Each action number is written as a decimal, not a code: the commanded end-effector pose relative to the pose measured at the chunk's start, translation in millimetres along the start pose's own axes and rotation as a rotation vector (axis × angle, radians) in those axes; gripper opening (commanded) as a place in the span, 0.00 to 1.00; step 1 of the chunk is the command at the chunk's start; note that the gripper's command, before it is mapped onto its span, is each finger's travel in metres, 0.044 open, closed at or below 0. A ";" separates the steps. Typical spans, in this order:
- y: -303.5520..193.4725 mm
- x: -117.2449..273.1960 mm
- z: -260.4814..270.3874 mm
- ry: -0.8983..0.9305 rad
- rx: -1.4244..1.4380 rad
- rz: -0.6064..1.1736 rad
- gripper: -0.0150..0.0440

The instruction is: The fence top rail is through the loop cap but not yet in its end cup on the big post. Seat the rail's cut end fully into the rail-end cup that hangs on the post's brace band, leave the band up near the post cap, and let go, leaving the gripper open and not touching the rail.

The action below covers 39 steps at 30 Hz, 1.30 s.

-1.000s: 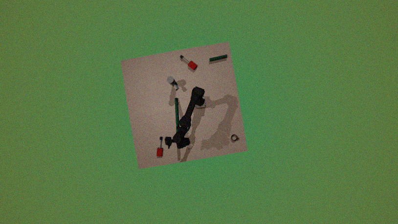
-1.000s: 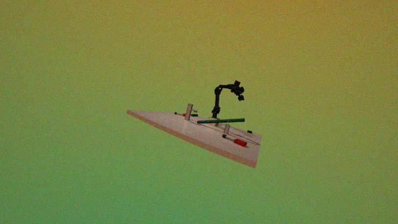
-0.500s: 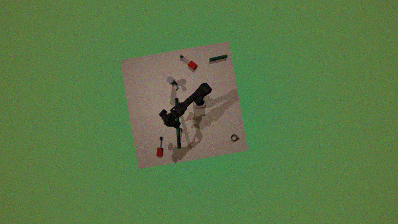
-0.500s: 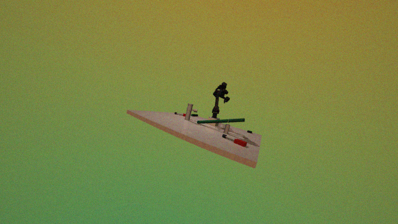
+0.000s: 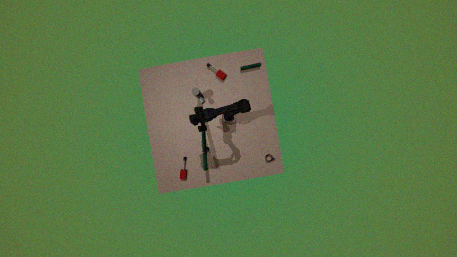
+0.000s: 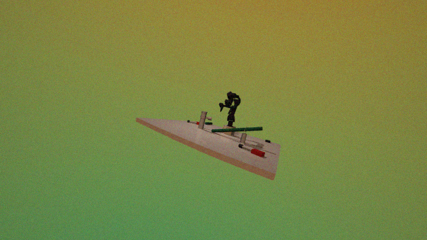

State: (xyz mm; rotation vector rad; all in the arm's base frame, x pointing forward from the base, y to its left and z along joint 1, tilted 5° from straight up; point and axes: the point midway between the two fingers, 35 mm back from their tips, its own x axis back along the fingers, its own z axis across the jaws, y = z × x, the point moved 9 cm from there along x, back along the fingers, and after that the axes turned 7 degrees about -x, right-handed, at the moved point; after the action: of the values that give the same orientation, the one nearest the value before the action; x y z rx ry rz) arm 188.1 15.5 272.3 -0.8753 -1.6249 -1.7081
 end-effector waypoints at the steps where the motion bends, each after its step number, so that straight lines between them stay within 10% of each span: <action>1: -3.3 0.0 -3.6 -0.006 -0.034 0.011 1.00; 39: -39.8 5.1 -189.6 0.213 1.381 -0.013 1.00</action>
State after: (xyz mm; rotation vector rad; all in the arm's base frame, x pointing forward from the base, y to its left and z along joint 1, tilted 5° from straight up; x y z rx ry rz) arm 178.0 -110.8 248.6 -0.3266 -1.8872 -0.6716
